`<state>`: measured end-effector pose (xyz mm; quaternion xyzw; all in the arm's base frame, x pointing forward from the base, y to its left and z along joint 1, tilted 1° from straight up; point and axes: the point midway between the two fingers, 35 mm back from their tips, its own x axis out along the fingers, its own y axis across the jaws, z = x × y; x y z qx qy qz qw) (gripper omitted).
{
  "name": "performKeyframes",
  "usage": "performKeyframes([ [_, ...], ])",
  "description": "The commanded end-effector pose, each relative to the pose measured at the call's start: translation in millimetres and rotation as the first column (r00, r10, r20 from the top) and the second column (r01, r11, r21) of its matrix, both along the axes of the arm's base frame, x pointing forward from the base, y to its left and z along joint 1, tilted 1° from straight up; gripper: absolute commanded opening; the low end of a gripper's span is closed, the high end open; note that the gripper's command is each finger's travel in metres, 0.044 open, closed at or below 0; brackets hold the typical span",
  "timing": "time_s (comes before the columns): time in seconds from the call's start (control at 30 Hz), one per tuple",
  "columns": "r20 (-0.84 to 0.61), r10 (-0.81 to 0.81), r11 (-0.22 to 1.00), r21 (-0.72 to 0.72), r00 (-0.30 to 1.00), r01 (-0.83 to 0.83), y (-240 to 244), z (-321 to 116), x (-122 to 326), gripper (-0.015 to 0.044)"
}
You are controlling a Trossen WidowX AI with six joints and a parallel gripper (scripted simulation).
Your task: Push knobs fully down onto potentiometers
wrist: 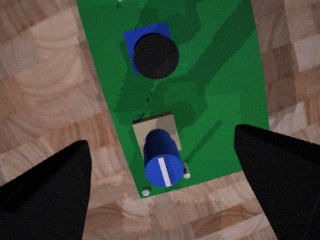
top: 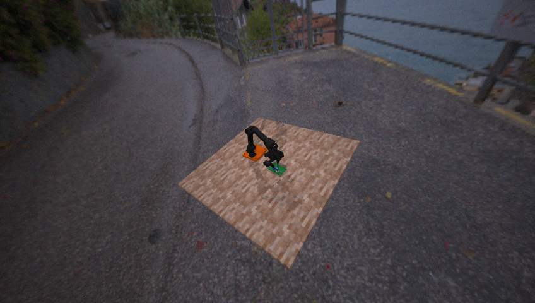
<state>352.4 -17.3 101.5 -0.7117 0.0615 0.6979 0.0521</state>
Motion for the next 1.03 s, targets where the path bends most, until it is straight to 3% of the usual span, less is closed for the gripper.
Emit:
performKeyframes([
  [0.0,0.003,0.0,1.0,0.001,1.0,0.0,7,13,-34,0.0368],
  [0.1,0.001,0.001,1.0,0.003,1.0,-0.001,13,19,-71,0.044],
  [0.33,-0.002,0.002,1.0,0.005,1.0,-0.002,21,15,-150,0.044],
  [1.0,-0.002,0.002,1.0,0.005,1.0,-0.002,21,14,-152,0.044],
])
